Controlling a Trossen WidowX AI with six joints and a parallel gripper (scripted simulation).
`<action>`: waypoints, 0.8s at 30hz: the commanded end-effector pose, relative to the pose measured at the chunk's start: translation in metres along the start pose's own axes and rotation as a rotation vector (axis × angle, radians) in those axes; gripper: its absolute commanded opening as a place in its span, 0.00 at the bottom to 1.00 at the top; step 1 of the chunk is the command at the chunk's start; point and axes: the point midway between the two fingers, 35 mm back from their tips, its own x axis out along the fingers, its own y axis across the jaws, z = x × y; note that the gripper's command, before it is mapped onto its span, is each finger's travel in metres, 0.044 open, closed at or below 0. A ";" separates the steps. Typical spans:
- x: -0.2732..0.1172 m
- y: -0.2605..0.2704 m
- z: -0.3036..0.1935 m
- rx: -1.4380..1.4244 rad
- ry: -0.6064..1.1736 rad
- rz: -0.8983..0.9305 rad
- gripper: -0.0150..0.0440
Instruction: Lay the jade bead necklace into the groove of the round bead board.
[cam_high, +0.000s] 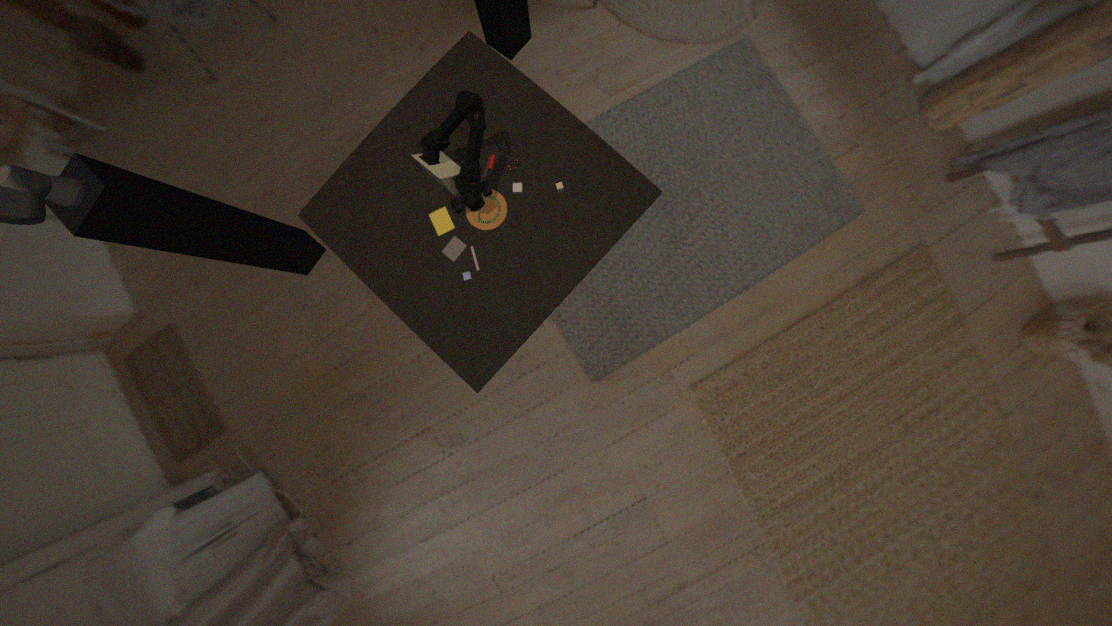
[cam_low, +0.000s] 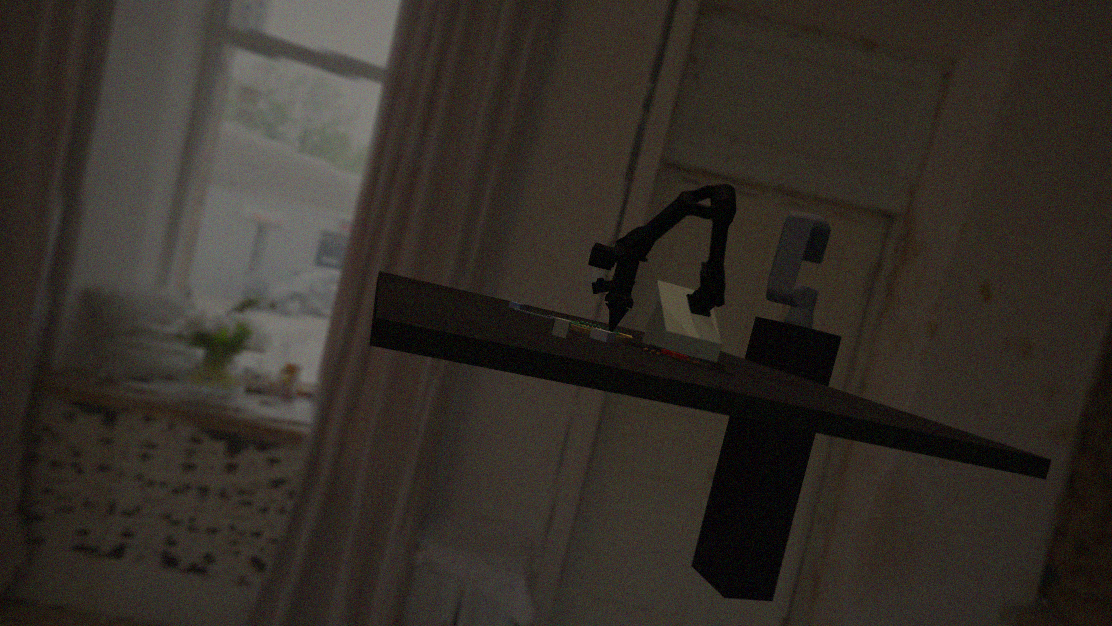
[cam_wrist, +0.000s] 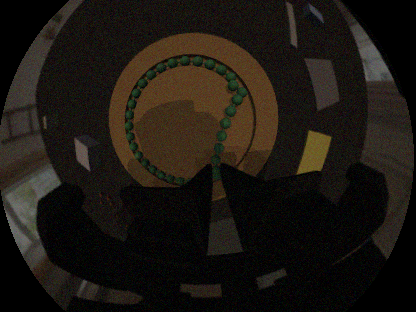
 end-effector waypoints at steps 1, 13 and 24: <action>-0.001 0.000 0.000 0.000 0.000 0.000 0.25; -0.006 -0.012 -0.006 0.011 0.005 0.003 0.25; -0.005 -0.012 -0.006 0.011 0.005 0.003 0.25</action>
